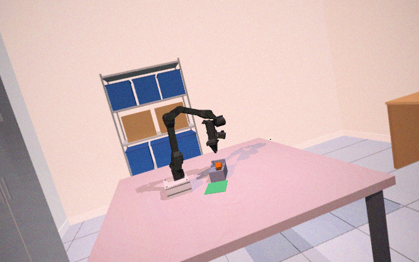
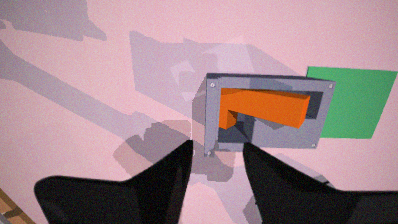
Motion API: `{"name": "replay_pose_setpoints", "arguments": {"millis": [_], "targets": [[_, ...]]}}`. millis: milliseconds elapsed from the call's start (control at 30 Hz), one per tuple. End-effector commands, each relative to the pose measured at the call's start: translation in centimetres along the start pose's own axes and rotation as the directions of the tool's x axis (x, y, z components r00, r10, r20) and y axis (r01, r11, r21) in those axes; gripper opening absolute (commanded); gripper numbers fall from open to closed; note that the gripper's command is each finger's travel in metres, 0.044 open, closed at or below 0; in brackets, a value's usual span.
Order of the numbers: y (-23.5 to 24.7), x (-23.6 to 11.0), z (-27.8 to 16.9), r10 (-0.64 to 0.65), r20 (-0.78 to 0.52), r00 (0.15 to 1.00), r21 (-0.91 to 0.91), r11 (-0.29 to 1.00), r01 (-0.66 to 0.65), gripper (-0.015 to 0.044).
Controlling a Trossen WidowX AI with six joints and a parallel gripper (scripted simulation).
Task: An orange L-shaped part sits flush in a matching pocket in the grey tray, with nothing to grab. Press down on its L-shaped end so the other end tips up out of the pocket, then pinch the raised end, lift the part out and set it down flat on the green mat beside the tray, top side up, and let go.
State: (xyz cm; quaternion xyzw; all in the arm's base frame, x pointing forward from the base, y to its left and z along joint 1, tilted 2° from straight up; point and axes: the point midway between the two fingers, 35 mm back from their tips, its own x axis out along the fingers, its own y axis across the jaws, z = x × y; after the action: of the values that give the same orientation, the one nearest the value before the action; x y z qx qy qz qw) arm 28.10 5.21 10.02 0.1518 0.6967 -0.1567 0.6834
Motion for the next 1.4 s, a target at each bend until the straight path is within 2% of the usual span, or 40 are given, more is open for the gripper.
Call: {"name": "replay_pose_setpoints", "arguments": {"millis": [0, 100, 233, 367, 500, 567, 833, 1367], "targets": [[-0.1, 0.0, 0.0, 0.0, 0.0, 1.0, -0.013, 1.0, 0.0, 0.0206], [-0.6, 0.0, 0.2, 0.0, 0.001, 1.0, -0.131, 0.991, 0.001, 0.028], [-2.1, -0.1, 0.6, -0.001, 0.003, 1.0, -0.424, 0.906, 0.003, 0.028], [-3.7, -0.2, 0.9, -0.002, 0.006, 1.0, -0.7, 0.714, 0.006, 0.028], [-5.3, -0.3, 1.2, -0.004, 0.008, 1.0, -0.897, 0.442, 0.009, 0.028], [-6.1, -0.3, 1.3, -0.005, 0.009, 1.0, -0.951, 0.308, 0.01, 0.028], [-7.5, -0.4, 1.3, -0.007, 0.011, 1.0, -1.0, 0.007, 0.011, 0.028], [-7.5, -0.4, 1.3, -0.007, 0.011, 1.0, -1.0, -0.005, 0.011, 0.028]]}}
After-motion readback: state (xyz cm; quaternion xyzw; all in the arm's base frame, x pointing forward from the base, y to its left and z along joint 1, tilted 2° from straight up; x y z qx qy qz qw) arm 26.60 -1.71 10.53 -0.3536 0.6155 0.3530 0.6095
